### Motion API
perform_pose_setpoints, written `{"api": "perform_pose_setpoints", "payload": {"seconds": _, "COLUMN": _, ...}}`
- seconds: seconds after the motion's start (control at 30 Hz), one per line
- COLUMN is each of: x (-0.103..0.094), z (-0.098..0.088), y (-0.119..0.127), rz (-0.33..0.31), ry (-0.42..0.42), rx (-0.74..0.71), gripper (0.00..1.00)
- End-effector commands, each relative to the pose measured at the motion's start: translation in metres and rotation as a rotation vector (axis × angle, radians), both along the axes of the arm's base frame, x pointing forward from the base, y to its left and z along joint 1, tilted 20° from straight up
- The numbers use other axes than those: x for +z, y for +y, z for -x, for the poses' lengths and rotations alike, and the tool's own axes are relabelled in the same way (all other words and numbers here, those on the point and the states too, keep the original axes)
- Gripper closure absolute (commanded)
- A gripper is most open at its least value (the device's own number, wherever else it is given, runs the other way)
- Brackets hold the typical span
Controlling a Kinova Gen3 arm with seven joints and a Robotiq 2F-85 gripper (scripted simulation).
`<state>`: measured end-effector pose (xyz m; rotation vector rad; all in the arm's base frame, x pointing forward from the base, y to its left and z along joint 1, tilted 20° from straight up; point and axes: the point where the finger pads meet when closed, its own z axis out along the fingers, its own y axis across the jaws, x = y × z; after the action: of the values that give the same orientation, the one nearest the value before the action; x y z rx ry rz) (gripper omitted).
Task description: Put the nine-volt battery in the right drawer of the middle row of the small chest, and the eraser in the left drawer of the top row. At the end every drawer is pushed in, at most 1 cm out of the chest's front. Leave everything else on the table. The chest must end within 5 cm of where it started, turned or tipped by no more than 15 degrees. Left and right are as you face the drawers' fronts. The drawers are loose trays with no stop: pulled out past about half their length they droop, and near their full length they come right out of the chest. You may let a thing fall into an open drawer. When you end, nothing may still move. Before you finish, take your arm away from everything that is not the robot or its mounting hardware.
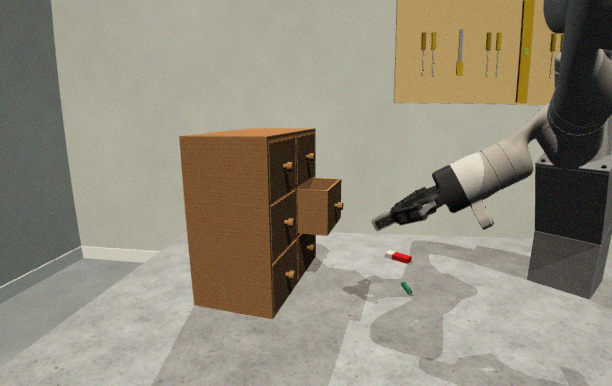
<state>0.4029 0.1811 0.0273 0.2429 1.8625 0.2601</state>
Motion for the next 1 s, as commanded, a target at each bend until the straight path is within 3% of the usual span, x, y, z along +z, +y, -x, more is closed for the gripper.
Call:
{"api": "perform_pose_setpoints", "payload": {"seconds": 0.0, "x": -0.003, "z": -0.001, "y": -0.008, "rz": 0.012, "ry": 0.002, "rx": -0.006, "gripper": 1.00}}
{"api": "perform_pose_setpoints", "payload": {"seconds": 0.97, "x": -0.015, "z": -0.011, "y": -0.046, "rz": 0.012, "ry": 0.002, "rx": -0.006, "gripper": 1.00}}
